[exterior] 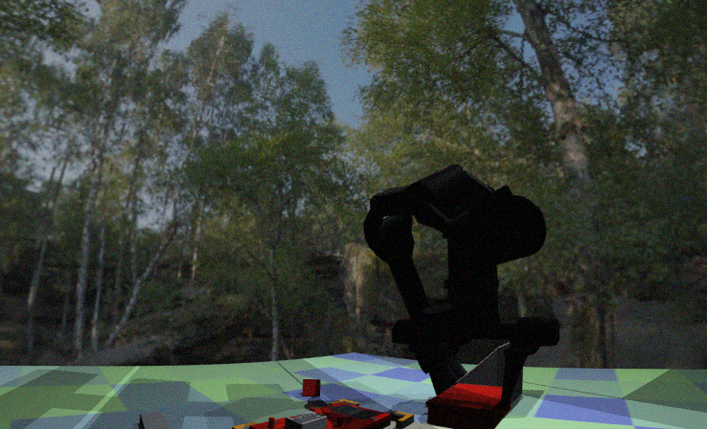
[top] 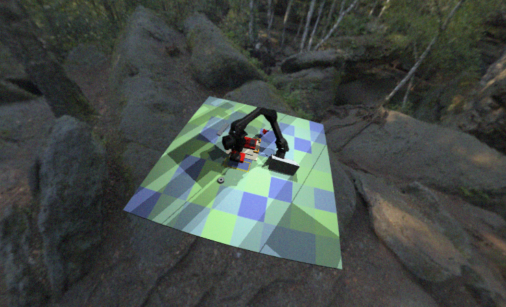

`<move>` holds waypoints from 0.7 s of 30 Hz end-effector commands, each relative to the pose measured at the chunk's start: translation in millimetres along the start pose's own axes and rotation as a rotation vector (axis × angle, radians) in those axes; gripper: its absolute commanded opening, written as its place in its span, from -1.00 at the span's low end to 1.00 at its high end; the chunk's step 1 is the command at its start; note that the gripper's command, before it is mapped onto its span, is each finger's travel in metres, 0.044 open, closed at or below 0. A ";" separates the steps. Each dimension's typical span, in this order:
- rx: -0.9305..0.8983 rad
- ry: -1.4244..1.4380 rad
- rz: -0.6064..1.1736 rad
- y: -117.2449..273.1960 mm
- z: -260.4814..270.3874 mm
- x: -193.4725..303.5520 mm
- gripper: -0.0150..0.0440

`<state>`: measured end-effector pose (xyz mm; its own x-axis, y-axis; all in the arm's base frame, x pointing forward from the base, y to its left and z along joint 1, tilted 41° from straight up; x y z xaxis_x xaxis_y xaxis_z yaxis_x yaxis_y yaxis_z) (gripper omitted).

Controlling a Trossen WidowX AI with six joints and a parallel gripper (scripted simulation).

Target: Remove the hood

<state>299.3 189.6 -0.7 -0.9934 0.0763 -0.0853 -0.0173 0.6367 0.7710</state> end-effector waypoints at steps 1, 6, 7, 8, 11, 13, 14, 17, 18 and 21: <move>0.005 0.006 -0.002 -4.7 -0.3 -0.2 -0.49; 0.005 0.006 -0.003 -9.5 -0.3 -0.4 -0.49; 0.005 0.006 -0.003 -10.4 -0.3 -0.4 -0.49; 0.005 0.006 -0.003 -11.4 -0.2 -0.5 -0.49; 0.005 0.006 -0.003 -14.3 -0.2 -0.6 -0.49; 0.005 0.006 -0.003 -16.2 -0.2 -0.6 -0.49; 0.005 0.006 -0.003 -17.1 -0.2 -0.6 -0.49; 0.005 0.006 -0.003 -20.0 -0.3 -0.7 -0.49; 0.005 0.006 -0.003 -21.0 -0.3 -0.7 -0.49; 0.005 0.006 -0.003 -23.8 -0.3 -0.7 -0.49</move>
<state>300.3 176.9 -16.4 -0.9934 0.0765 -0.0854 -0.0173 0.6364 0.7711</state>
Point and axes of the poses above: the point midway between the two fingers, 35 mm back from their tips, its own y axis back along the fingers, its own z axis across the jaws, x = y × z, the point moved 3 cm from there along y, back along the fingers, and after that the axes turned 9 degrees about -y, right-handed, at the moved point
